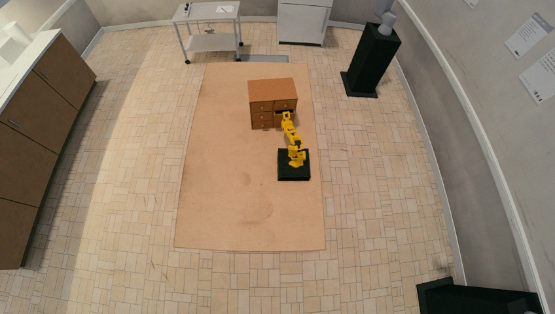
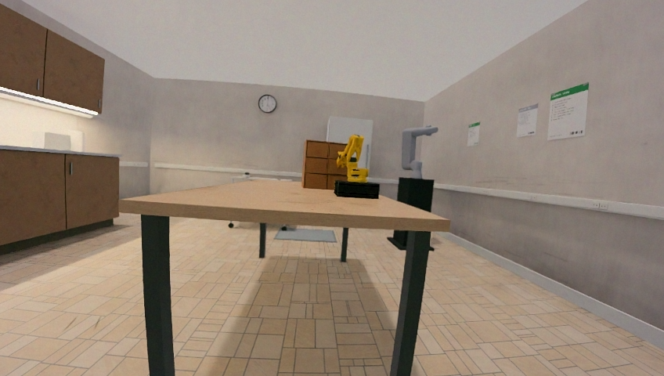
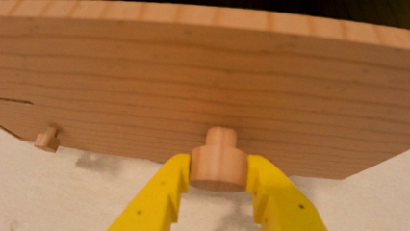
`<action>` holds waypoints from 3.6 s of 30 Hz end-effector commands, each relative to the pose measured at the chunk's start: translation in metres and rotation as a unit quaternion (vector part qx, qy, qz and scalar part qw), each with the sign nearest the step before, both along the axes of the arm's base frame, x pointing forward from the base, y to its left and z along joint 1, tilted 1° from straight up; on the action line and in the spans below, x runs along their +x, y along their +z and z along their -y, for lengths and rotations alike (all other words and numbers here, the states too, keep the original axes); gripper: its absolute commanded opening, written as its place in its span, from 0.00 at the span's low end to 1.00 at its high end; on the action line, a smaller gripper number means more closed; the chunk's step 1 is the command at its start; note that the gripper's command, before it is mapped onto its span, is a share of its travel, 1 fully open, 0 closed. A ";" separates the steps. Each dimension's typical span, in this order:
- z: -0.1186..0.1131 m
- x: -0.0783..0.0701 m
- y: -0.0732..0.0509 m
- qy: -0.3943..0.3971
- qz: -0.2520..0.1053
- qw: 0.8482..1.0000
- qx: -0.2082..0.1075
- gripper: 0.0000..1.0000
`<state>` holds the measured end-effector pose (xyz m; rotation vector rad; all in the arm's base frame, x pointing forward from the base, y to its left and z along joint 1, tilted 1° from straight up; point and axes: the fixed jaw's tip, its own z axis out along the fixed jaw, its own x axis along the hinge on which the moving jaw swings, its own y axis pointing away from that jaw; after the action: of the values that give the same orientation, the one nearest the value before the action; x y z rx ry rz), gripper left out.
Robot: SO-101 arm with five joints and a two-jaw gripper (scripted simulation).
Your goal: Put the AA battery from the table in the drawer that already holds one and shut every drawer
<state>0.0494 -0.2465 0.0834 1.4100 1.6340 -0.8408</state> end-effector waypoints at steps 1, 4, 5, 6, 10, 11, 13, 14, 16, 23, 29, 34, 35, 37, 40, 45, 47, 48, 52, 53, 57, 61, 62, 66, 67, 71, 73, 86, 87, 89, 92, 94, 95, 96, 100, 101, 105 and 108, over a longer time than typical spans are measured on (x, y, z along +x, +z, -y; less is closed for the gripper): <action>0.005 0.001 0.001 0.003 -0.005 1.000 -0.002 0.00; 0.009 0.001 0.001 0.002 -0.005 1.000 -0.002 0.00; 0.010 0.001 0.001 0.002 -0.005 1.000 -0.002 0.00; 0.012 0.001 0.001 0.002 -0.005 1.000 -0.002 0.00; 0.015 0.002 0.001 0.001 -0.005 1.000 -0.002 0.00; 0.015 0.002 0.001 0.001 -0.005 1.000 -0.002 0.00; 0.015 0.002 0.001 0.001 -0.005 1.000 -0.002 0.00; 0.015 0.002 0.001 0.001 -0.005 1.000 -0.002 0.00; 0.018 0.002 0.001 0.001 -0.005 1.000 -0.002 0.00; 0.027 0.003 0.001 0.000 -0.005 1.000 -0.002 0.00; 0.031 0.003 0.001 -0.001 -0.005 1.000 -0.002 0.00; 0.030 0.003 0.001 -0.001 -0.004 1.000 -0.002 0.00; 0.030 0.003 0.001 -0.001 -0.004 1.000 -0.002 0.00; 0.029 0.003 0.001 -0.002 -0.003 1.000 -0.001 0.00; 0.029 0.003 0.001 -0.002 -0.001 1.000 -0.001 0.00; 0.028 0.003 0.001 -0.003 0.000 1.000 -0.001 0.00; 0.028 0.003 0.001 -0.003 0.000 1.000 -0.001 0.00; 0.028 0.003 0.001 -0.003 0.000 1.000 -0.001 0.00; 0.028 0.003 0.001 -0.003 0.000 1.000 -0.001 0.03; 0.028 0.003 0.001 -0.003 0.000 1.000 -0.001 0.04; 0.028 0.003 0.001 -0.003 0.000 1.000 -0.001 0.07; 0.028 0.003 0.001 -0.003 0.000 1.000 -0.001 0.10; 0.028 0.003 0.001 -0.003 0.000 1.000 -0.001 0.11; 0.028 0.003 0.001 -0.003 0.000 1.000 -0.001 0.13; 0.028 0.003 0.001 -0.003 0.000 1.000 -0.001 0.13; 0.028 0.003 0.001 -0.003 0.000 1.000 -0.001 0.16; 0.028 0.003 0.001 -0.003 0.000 1.000 -0.001 0.17; 0.019 0.002 0.004 0.000 -0.002 1.000 -0.001 0.21; 0.016 0.002 0.004 0.001 -0.003 1.000 -0.001 0.21; 0.011 0.002 0.004 0.002 -0.004 1.000 -0.001 0.21; 0.004 0.001 0.005 0.004 -0.006 1.000 -0.002 0.21; 0.000 0.001 0.005 0.006 -0.008 1.000 -0.002 0.21; -0.003 0.000 0.005 0.006 -0.008 1.000 -0.002 0.21; -0.005 0.000 0.004 0.007 -0.009 1.000 -0.002 0.21; -0.010 0.000 0.004 0.009 -0.010 1.000 -0.003 0.21; -0.012 0.000 0.003 0.009 -0.011 1.000 -0.003 0.21; -0.020 -0.001 0.001 0.012 -0.014 1.000 -0.003 0.21; -0.021 -0.001 0.000 0.012 -0.014 1.000 -0.003 0.21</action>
<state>0.0470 -0.2307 0.0850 1.3877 1.6468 -0.8571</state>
